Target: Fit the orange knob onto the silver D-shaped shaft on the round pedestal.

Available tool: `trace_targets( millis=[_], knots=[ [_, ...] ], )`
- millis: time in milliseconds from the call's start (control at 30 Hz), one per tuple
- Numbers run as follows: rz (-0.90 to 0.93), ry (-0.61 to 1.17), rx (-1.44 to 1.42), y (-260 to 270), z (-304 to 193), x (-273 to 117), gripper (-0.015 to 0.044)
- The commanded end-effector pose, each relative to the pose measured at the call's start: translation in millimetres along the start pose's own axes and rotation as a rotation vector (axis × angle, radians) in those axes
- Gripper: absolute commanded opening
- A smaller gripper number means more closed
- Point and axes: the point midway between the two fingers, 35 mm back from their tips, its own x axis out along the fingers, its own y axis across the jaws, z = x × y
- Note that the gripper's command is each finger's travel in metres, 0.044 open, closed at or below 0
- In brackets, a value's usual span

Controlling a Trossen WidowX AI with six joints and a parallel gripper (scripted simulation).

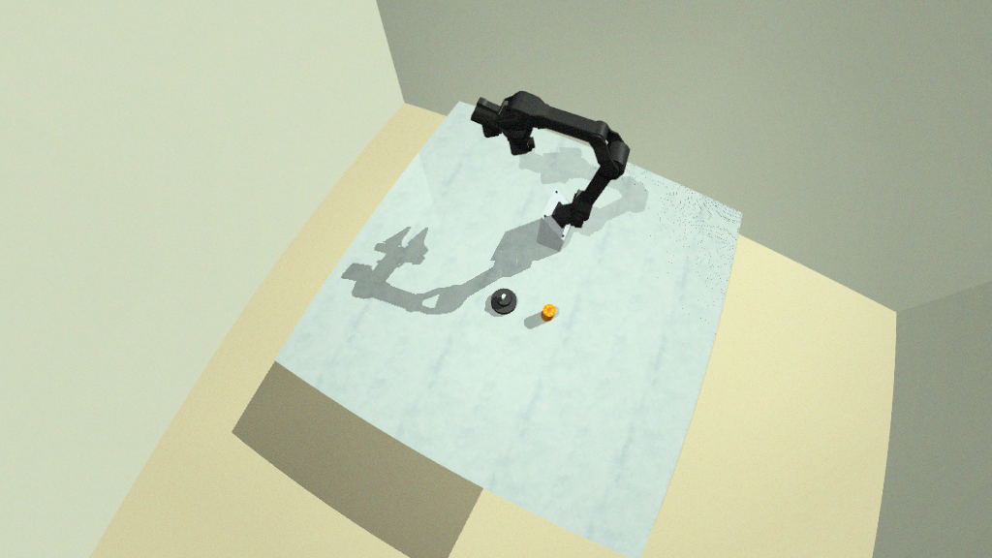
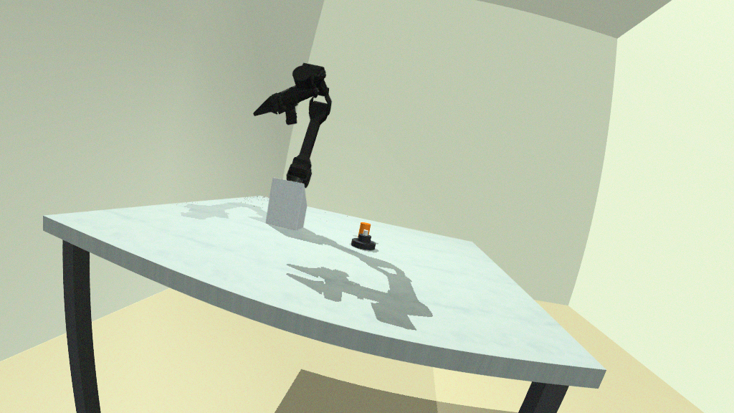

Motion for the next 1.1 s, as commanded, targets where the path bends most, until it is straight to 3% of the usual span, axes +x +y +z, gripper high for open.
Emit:
trace_targets(
  millis=[0, 167, 600, 833, 1067],
  knots=[
    [0.0, 0.0, 0.0, 0.0, 0.0, 0.0, 0.0426],
    [-0.14, -0.045, 0.128, -29.0, 37.2, -38.4, 0.044],
    [-0.466, -0.405, 0.423, -69.1, 210.7, -161.1, 0.044],
    [-0.414, -0.7, 0.473, -48.3, 324.5, -205.7, 0.044],
    [-0.17, -0.924, 0.473, 11.3, 433.4, -226.9, 0.044]
  ],
)
